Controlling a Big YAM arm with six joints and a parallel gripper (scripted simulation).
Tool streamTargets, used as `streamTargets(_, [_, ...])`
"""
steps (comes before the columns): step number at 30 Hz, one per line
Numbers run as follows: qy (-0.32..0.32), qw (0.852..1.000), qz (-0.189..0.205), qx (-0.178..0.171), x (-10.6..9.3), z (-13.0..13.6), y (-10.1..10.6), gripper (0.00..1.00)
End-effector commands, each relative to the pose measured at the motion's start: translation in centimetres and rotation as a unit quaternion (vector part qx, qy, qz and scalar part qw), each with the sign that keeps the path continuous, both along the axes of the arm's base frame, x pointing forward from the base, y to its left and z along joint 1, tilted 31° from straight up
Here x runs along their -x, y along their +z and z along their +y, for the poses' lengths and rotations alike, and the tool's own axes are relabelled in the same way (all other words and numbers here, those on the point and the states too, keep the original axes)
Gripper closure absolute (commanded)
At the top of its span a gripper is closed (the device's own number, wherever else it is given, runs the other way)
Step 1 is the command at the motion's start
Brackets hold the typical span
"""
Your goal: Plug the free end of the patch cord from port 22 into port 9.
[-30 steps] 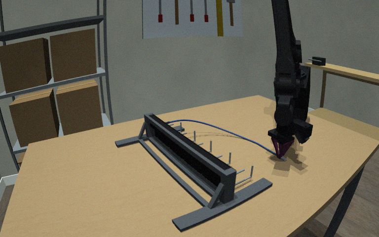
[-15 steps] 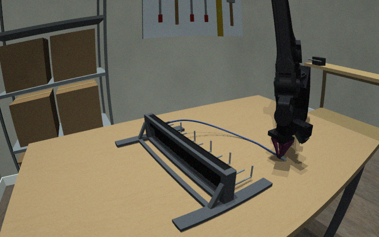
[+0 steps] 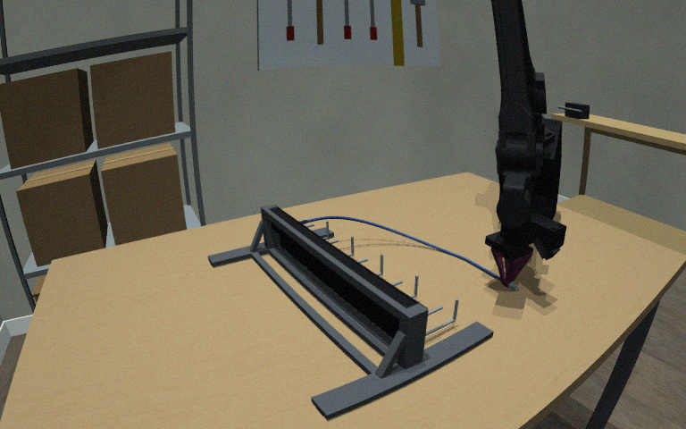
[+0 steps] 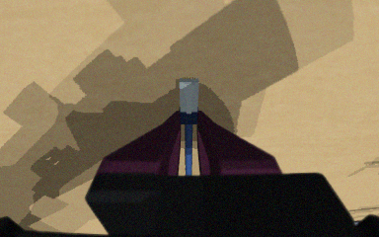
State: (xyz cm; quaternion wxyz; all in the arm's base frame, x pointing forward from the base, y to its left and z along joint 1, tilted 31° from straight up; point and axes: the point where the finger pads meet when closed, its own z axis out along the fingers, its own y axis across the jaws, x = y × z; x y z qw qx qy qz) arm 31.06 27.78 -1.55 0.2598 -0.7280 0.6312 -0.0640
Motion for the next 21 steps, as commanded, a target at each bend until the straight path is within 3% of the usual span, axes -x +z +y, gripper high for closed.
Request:
streamTargets(1, [0.004,1.0,-0.001,0.0,0.12,-0.15,0.0,1.0])
streamTargets(21, [0.005,1.0,-0.003,-0.002,-0.11,0.16,0.33,1.0])
